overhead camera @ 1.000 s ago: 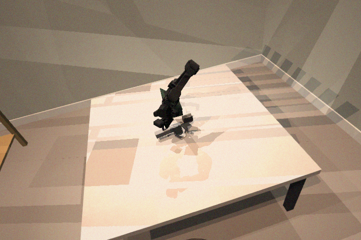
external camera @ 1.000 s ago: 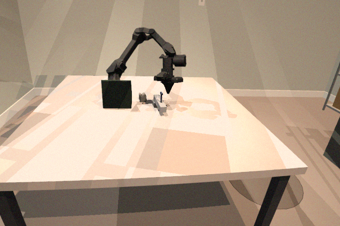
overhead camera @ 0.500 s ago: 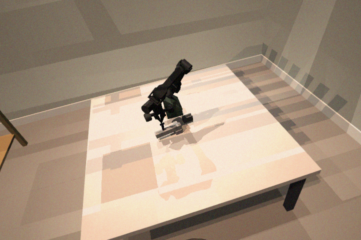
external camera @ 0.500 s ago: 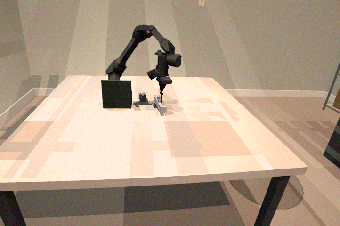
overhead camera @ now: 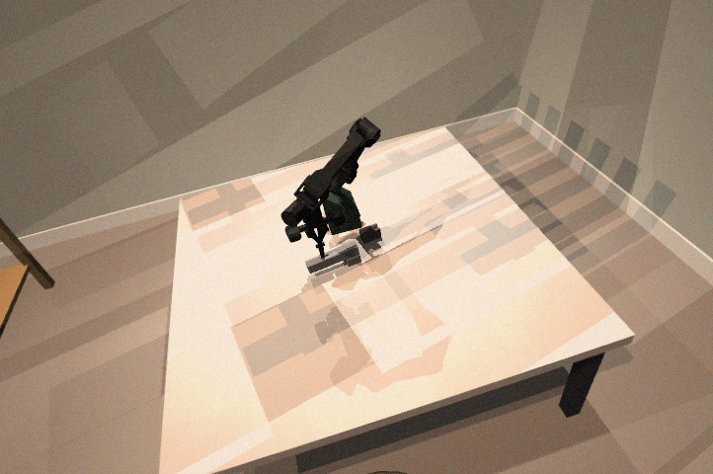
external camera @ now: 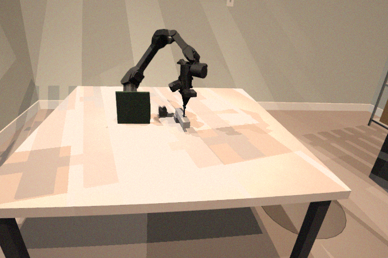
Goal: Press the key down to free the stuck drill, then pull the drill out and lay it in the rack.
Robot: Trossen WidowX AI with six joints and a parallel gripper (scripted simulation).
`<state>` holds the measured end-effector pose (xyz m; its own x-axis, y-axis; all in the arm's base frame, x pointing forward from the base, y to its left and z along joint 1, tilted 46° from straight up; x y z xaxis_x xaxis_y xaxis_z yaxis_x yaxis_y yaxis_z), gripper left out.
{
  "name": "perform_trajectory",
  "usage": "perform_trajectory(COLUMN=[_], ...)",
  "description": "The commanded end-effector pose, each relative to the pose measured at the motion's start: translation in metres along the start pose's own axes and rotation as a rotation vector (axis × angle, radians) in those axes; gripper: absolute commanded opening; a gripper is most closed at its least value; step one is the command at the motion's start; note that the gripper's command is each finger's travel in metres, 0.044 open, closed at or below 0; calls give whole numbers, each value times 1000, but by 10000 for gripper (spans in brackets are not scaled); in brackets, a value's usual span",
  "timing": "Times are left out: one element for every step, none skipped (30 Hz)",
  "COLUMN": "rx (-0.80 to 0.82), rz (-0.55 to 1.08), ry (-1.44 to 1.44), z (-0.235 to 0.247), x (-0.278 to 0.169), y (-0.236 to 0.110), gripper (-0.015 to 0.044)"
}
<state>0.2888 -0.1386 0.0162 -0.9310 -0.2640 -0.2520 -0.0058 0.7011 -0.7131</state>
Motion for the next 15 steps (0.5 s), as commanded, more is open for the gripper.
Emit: perform_trajectory(rx=[-8, -8, -8, -8, -8, -8, -8, -8, -8, -8, -8, -8, -8, -8, -8], rz=[-1, -1, -1, -1, -1, -1, -1, -1, -1, -1, -1, -1, -1, -1, -1], ry=[6, 6, 6, 6, 6, 6, 6, 6, 6, 6, 6, 6, 6, 6, 6], z=[-1, -1, -2, -2, -2, -2, -2, -2, -2, -2, -2, -2, -2, -2, -2], x=[0, 0, 0, 1, 1, 1, 1, 1, 1, 1, 1, 2, 2, 2, 2], y=[2, 2, 2, 2, 2, 2, 2, 1, 1, 1, 1, 1, 1, 1, 0], gripper=[0, 0, 0, 0, 0, 0, 0, 0, 0, 0, 0, 0, 0, 0, 0])
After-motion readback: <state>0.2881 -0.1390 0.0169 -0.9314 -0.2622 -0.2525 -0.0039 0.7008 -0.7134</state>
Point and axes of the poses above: the point midway between the two fingers, 35 mm back from their tips, its own y axis out along the fingers, its own z axis across the jaws, x = y × z, the point moved 9 cm from there along -y, back along the fingers, and after that the axes turned 10 degrees about -y, right-handed, at the moved point
